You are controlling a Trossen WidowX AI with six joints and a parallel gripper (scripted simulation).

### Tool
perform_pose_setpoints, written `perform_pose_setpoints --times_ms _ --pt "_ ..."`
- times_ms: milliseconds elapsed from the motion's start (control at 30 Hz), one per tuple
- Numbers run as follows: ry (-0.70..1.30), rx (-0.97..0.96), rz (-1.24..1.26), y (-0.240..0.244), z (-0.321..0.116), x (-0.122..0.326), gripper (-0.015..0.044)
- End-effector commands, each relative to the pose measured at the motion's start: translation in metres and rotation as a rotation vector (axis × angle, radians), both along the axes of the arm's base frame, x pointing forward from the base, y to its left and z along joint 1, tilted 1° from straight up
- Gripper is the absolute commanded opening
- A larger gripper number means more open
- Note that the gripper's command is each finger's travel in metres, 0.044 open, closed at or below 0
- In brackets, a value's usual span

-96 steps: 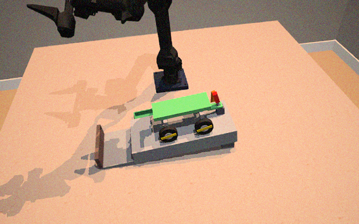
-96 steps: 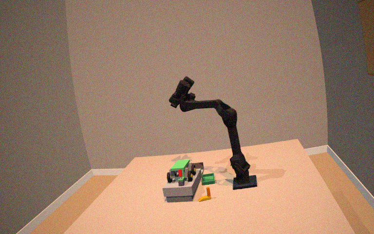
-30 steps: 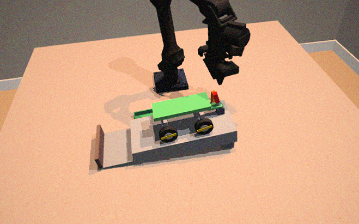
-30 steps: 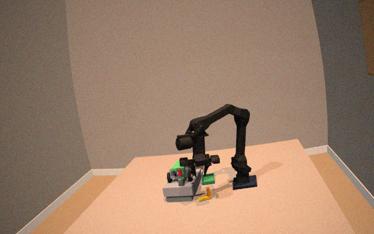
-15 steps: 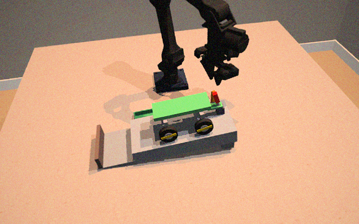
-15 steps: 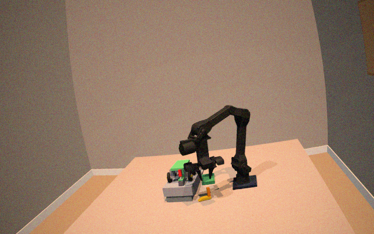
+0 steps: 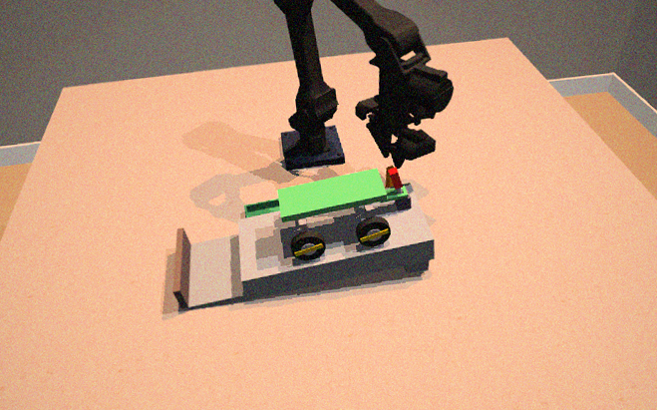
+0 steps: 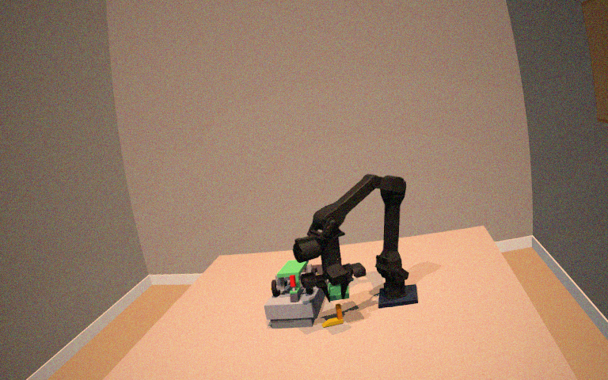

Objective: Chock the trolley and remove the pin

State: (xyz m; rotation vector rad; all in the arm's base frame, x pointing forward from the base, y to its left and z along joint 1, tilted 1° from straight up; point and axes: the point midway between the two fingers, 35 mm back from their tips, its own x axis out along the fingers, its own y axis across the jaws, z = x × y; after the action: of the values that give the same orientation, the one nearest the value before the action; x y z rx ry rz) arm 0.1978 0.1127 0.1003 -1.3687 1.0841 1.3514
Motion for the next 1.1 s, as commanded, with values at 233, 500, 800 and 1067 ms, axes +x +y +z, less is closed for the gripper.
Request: perform_pose_setpoints --times_ms 233,500,800,1067 --pt "0.016 -0.002 0.001 0.000 -0.020 -0.002 0.0190" --pt "0.016 -0.002 0.001 0.000 -0.031 -0.003 0.0190" --pt "0.016 -0.002 0.001 0.000 -0.031 -0.003 0.0190" --pt "0.016 -0.002 0.001 0.000 -0.039 -0.002 0.0190"
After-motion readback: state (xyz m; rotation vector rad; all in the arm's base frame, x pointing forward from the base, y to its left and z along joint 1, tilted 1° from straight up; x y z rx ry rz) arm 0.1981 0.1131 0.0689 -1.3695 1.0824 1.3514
